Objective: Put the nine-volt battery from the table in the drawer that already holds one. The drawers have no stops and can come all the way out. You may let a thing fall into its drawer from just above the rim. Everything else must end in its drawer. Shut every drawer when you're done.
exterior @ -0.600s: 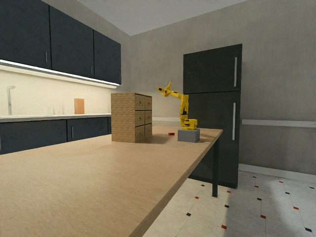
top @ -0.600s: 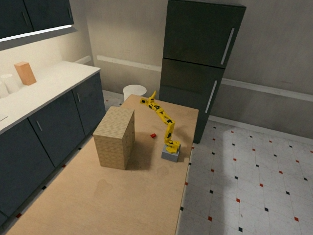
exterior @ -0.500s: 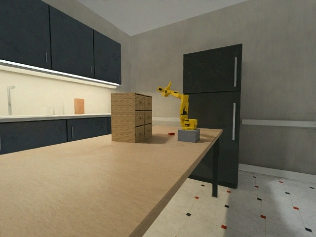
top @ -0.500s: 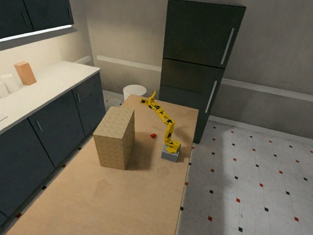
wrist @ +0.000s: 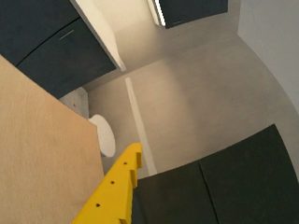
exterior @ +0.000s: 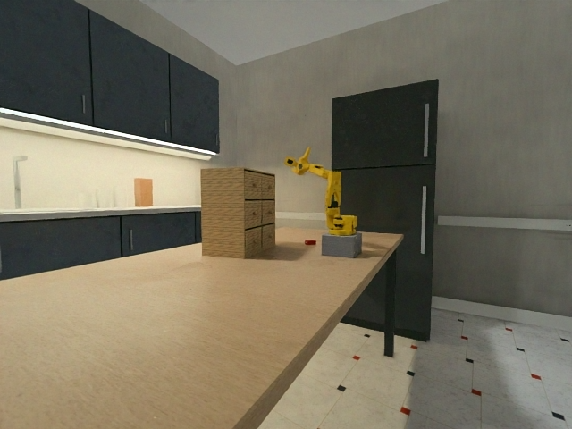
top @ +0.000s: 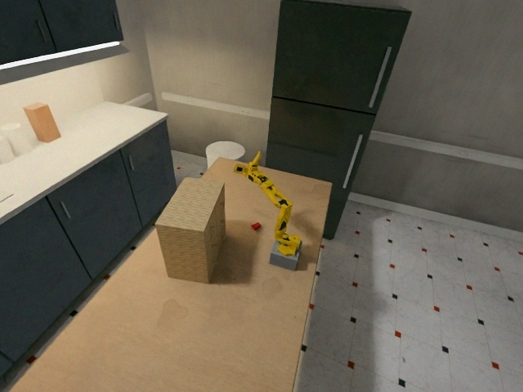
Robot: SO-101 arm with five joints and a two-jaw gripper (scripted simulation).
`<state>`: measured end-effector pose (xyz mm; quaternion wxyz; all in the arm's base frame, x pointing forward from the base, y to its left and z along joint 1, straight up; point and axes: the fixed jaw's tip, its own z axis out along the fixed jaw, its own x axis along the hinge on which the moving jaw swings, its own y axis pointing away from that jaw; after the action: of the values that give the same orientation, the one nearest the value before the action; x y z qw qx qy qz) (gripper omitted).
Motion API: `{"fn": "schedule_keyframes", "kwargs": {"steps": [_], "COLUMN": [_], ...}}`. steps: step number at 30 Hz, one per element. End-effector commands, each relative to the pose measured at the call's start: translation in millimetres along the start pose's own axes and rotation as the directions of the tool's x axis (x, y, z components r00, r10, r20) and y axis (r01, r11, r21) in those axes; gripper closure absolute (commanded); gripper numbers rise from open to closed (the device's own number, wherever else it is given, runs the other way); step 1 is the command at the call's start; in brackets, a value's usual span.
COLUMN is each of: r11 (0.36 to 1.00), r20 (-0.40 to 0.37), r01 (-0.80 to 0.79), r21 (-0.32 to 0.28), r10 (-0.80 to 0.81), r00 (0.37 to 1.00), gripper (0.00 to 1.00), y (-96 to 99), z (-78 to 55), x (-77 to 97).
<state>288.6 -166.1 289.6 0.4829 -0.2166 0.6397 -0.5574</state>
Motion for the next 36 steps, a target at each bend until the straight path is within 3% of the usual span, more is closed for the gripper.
{"fn": "schedule_keyframes", "kwargs": {"steps": [1, 33, 34, 36], "r11": [1.0, 1.0, 0.999, 0.994], "r20": [0.002, 0.002, 0.007, 0.015], "r01": [-0.001, -0.001, -0.027, -0.076], "r21": [0.004, 0.004, -0.025, -0.084], "r10": [0.001, 0.001, 0.027, 0.078], "r00": [1.0, 1.0, 1.0, 0.997], "gripper": [0.0, 0.0, 0.5, 0.5], "y": [-1.6, -1.6, 4.5, 16.6], "z": [-0.8, -0.8, -3.6, -9.6], "x": [-0.5, -0.5, -4.2, -11.4]}}
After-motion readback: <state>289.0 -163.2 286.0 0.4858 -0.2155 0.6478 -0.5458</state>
